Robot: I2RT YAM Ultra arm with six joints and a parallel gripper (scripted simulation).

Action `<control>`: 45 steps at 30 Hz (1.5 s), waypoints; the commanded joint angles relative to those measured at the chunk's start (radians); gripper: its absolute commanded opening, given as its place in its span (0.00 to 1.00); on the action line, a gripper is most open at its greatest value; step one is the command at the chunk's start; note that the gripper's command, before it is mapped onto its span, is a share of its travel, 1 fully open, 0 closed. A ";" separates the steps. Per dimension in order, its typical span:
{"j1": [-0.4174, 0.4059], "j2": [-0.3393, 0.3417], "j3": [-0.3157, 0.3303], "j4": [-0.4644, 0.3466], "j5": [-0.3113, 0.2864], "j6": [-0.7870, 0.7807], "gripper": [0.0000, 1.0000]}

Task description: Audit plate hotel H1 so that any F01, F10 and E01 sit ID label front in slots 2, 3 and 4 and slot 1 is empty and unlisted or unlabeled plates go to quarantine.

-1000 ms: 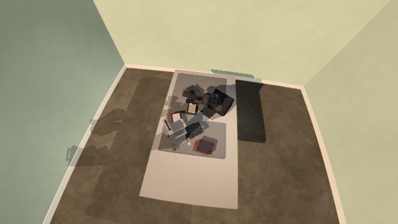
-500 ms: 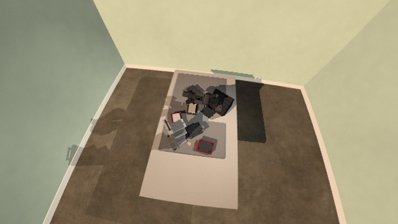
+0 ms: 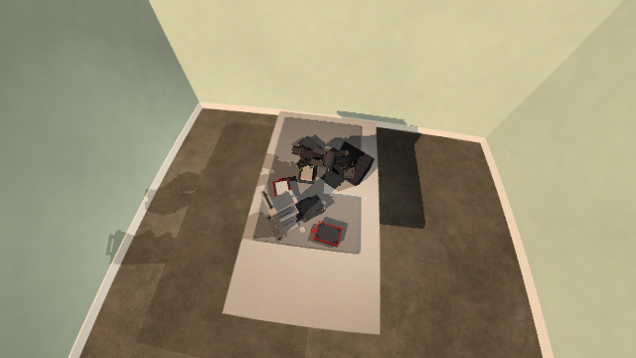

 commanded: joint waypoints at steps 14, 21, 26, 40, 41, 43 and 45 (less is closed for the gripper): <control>-0.020 -0.027 0.013 -0.012 0.005 -0.328 1.00; -0.020 -0.027 0.013 -0.012 0.004 -0.465 1.00; -0.020 -0.027 0.013 -0.012 0.004 -0.525 1.00; -0.020 -0.027 0.013 -0.011 0.004 -0.765 1.00; -0.020 -0.027 0.012 -0.009 0.004 -0.785 1.00; -0.020 -0.027 0.013 -0.011 0.004 -0.825 1.00; -0.020 -0.027 0.013 -0.011 0.004 -0.865 1.00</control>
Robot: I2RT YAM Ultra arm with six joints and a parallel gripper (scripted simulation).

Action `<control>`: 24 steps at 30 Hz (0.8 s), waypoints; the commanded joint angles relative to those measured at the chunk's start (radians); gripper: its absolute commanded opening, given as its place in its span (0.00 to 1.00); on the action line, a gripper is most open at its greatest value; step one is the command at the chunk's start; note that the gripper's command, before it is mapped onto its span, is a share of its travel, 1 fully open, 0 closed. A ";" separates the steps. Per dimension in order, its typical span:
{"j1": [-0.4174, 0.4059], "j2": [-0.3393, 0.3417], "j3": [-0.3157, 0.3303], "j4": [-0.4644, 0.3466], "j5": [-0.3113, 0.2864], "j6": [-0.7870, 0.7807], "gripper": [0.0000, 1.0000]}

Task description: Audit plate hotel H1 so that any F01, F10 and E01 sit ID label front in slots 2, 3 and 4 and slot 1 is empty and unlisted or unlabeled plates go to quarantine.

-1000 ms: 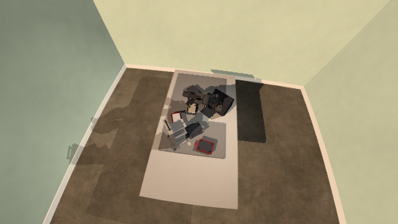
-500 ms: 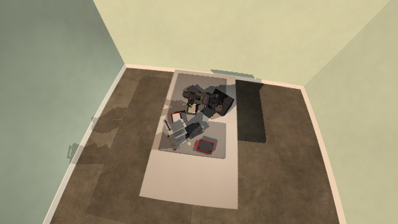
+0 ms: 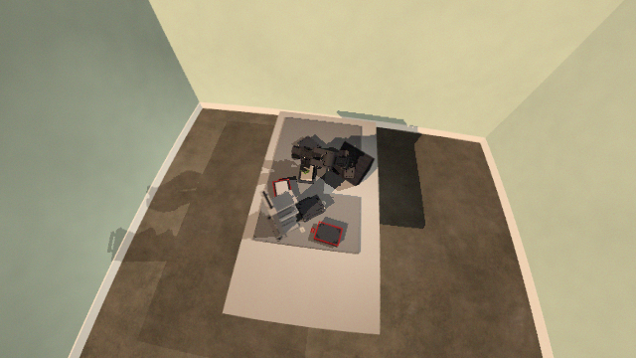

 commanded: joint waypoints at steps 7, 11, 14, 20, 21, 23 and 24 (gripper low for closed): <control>-0.020 -0.027 0.013 -0.010 0.004 -0.221 1.00; -0.020 -0.027 0.013 -0.010 0.004 -0.281 1.00; -0.020 -0.027 0.013 -0.010 0.004 -0.321 1.00; -0.020 -0.027 0.013 -0.010 0.004 -0.441 1.00; -0.020 -0.027 0.013 -0.010 0.004 -0.461 1.00; -0.020 -0.027 0.013 -0.010 0.004 -0.501 1.00; -0.020 -0.027 0.013 -0.010 0.003 -0.521 1.00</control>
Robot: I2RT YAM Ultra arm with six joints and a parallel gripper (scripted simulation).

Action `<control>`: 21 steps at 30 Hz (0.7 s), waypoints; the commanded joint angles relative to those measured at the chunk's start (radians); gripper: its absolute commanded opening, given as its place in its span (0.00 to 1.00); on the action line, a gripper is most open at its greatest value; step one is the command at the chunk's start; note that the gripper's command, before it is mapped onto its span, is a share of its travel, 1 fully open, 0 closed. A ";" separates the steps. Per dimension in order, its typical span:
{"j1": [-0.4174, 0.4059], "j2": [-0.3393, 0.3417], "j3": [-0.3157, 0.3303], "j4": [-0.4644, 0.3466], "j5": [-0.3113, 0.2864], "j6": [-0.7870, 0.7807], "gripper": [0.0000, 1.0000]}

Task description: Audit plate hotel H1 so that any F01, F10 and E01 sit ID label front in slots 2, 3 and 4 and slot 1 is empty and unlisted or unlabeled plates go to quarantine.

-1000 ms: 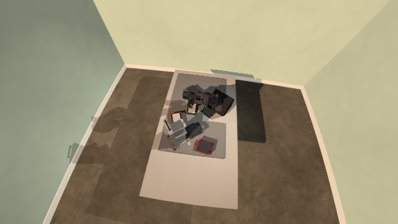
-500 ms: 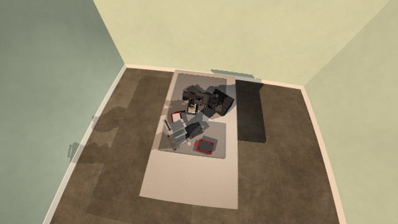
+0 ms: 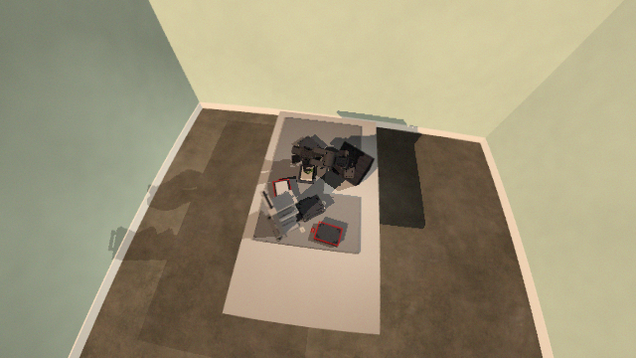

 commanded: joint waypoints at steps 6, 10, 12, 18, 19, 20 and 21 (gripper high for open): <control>-0.020 -0.027 0.011 -0.009 0.003 -0.168 1.00; -0.020 -0.027 0.013 -0.011 0.002 -0.249 1.00; -0.020 -0.027 0.013 -0.011 0.002 -0.289 1.00; -0.020 -0.027 0.013 -0.011 0.001 -0.430 1.00; -0.020 -0.027 0.013 -0.011 0.001 -0.457 1.00; -0.020 -0.027 0.013 -0.011 0.001 -0.484 1.00; -0.020 -0.027 0.013 -0.011 0.001 -0.484 1.00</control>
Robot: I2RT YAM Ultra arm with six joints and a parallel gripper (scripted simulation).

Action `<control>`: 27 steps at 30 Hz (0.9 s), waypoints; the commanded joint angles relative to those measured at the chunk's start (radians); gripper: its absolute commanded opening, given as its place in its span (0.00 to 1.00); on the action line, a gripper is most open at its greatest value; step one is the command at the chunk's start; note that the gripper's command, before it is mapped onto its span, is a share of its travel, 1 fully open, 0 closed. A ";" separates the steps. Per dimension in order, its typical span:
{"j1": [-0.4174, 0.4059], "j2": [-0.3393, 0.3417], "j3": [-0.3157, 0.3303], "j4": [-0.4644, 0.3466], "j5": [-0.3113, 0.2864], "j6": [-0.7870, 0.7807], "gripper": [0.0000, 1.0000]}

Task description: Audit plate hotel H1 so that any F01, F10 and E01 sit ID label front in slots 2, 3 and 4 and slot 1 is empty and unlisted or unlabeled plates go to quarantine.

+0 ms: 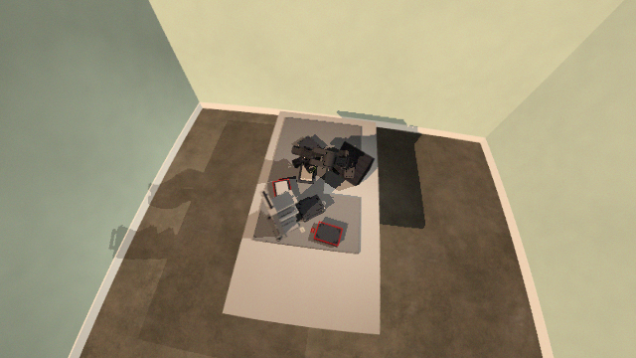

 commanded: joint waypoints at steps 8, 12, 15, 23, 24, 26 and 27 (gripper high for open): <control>-0.020 -0.027 0.012 -0.011 -0.001 -0.276 1.00; -0.020 -0.027 0.012 -0.011 -0.002 -0.383 1.00; -0.020 -0.027 0.012 -0.011 -0.002 -0.463 1.00; -0.020 -0.027 0.012 -0.011 -0.003 -0.623 1.00; -0.020 -0.027 0.012 -0.011 -0.003 -0.649 1.00; -0.020 -0.027 0.012 -0.011 -0.003 -0.703 1.00; -0.020 -0.027 0.012 -0.011 -0.003 -0.729 1.00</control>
